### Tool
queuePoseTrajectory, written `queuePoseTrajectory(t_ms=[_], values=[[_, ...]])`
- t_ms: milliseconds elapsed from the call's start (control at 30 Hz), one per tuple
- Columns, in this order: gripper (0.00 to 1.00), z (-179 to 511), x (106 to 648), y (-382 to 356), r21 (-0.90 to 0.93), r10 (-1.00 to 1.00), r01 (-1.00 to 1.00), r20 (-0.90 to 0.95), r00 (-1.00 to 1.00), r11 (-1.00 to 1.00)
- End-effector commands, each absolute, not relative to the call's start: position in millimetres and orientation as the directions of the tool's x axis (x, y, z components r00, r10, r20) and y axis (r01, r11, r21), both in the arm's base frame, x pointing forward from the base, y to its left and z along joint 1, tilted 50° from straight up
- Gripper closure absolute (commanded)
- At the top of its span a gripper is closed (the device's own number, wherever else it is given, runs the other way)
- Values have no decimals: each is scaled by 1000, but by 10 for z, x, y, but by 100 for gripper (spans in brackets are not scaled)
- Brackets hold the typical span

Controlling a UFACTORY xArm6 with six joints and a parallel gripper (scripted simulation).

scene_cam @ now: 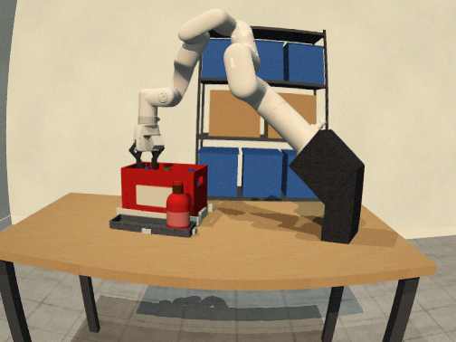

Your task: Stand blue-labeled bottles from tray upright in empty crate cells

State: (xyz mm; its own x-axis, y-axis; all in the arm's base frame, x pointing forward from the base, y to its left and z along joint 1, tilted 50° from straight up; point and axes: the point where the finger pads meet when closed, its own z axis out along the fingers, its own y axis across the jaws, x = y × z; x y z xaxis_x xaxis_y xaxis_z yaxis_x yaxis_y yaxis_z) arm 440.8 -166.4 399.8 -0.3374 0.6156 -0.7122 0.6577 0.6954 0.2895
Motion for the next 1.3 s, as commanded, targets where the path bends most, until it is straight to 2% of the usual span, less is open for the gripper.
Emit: queuePoseTrajectory(t_ms=[0, 1267], values=[[35, 4077, 4345, -1627, 291, 615, 656, -714, -335, 696], [35, 4469, 3929, -1399, 291, 615, 656, -714, -335, 696]])
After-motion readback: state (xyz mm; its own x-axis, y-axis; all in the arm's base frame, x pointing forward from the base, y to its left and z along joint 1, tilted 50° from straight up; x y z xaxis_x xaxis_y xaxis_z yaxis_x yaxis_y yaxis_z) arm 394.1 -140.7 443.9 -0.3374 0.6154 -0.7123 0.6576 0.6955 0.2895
